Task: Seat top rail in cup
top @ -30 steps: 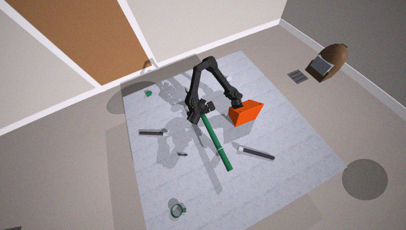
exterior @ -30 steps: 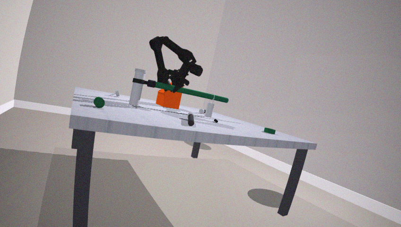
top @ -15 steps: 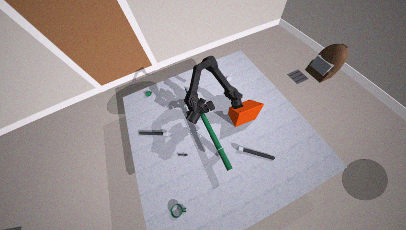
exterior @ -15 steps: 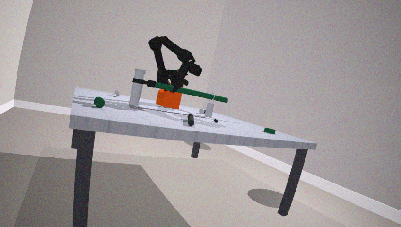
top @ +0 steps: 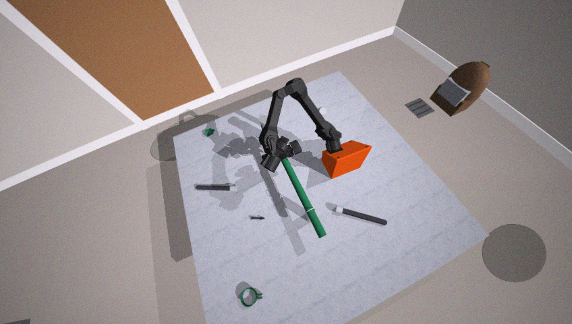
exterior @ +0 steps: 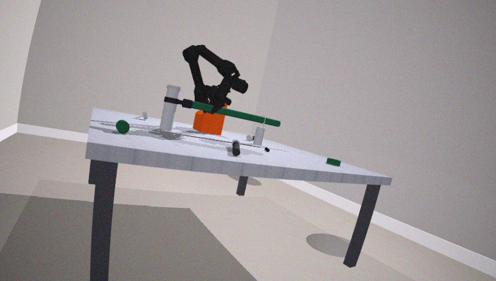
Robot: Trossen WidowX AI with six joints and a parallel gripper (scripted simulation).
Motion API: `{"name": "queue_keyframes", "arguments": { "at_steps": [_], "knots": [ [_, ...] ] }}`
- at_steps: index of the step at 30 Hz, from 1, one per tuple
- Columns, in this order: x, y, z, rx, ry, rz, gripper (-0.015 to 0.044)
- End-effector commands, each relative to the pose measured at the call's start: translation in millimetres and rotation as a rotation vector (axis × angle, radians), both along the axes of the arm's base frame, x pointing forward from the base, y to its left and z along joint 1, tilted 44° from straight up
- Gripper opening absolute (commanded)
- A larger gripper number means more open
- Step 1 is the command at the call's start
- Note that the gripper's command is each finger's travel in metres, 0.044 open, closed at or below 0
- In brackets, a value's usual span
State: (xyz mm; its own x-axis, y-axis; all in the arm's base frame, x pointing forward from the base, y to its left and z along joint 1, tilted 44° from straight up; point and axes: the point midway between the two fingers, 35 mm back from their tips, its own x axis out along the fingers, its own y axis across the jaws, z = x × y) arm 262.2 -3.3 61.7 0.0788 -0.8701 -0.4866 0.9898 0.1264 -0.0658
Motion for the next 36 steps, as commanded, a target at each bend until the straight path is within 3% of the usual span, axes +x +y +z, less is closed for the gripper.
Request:
{"name": "queue_keyframes", "arguments": {
  "at_steps": [1, 30, 36],
  "knots": [
    [3.3, -0.2, 6.8, -0.004, -0.009, 0.013, 0.0],
    [2.7, -9.6, 10.3, 0.002, 0.005, -0.005, 0.0],
    [2.7, -9.6, 10.3, 0.002, 0.005, -0.005, 0.0157]
  ]
}}
